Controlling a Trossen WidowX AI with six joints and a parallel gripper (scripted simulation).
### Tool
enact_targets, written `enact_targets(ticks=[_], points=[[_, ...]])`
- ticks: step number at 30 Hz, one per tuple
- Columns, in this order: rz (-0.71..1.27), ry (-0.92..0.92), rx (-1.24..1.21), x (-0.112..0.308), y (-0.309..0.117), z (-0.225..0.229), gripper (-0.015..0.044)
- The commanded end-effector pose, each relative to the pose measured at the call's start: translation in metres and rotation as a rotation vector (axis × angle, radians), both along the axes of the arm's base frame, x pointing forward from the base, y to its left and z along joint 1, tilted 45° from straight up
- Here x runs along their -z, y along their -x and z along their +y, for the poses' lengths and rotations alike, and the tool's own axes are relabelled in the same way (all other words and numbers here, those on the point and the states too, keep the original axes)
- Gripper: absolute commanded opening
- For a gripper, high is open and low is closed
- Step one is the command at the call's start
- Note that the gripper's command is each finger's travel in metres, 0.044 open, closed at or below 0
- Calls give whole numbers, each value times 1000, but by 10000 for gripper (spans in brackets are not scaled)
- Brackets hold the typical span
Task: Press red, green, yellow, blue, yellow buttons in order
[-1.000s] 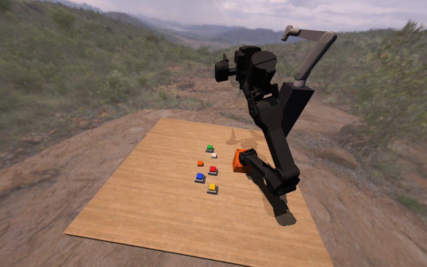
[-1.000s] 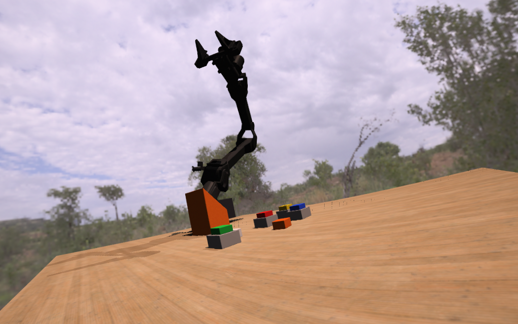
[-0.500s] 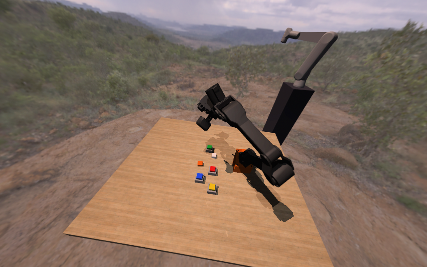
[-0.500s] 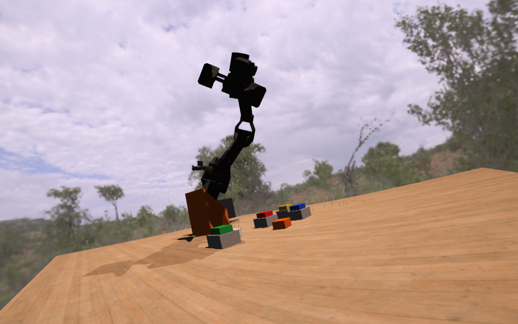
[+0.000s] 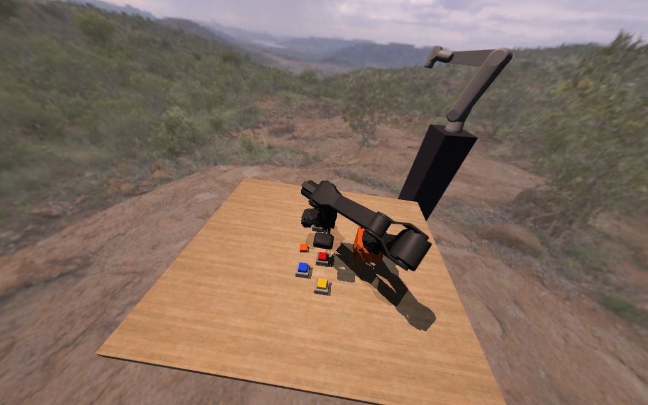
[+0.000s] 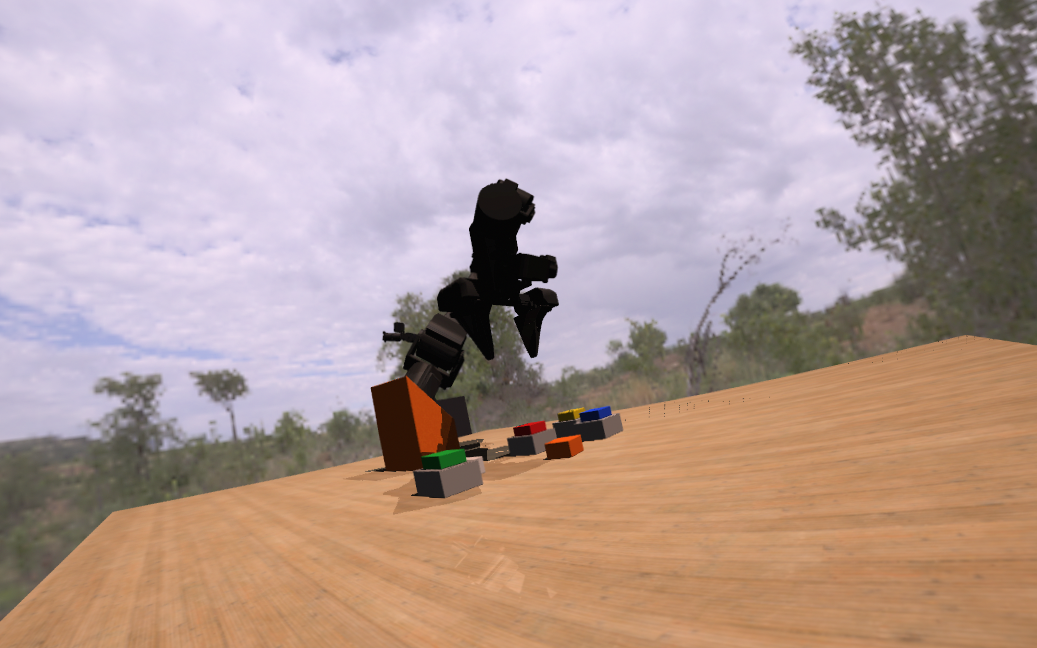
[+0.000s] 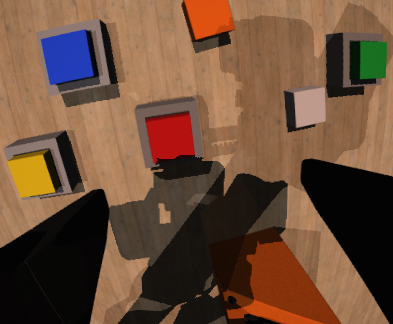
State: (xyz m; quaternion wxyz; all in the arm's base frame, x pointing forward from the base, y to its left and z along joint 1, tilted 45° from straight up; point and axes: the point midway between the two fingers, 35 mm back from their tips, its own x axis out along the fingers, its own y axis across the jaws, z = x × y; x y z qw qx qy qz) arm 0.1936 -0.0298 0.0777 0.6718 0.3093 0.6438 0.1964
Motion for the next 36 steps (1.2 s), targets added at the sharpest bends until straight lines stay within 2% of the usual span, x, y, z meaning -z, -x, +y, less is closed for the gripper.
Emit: enact_targets(ticks=[1, 4, 10, 18, 19, 36], points=[[10, -50, -24, -1, 4, 10, 400], [10, -50, -24, -1, 4, 10, 400], [9, -51, -24, 41, 0, 52, 243], [9, -52, -24, 42, 0, 54, 33], [9, -52, -24, 42, 0, 54, 20], [9, -51, -23, 49, -1, 60, 20]])
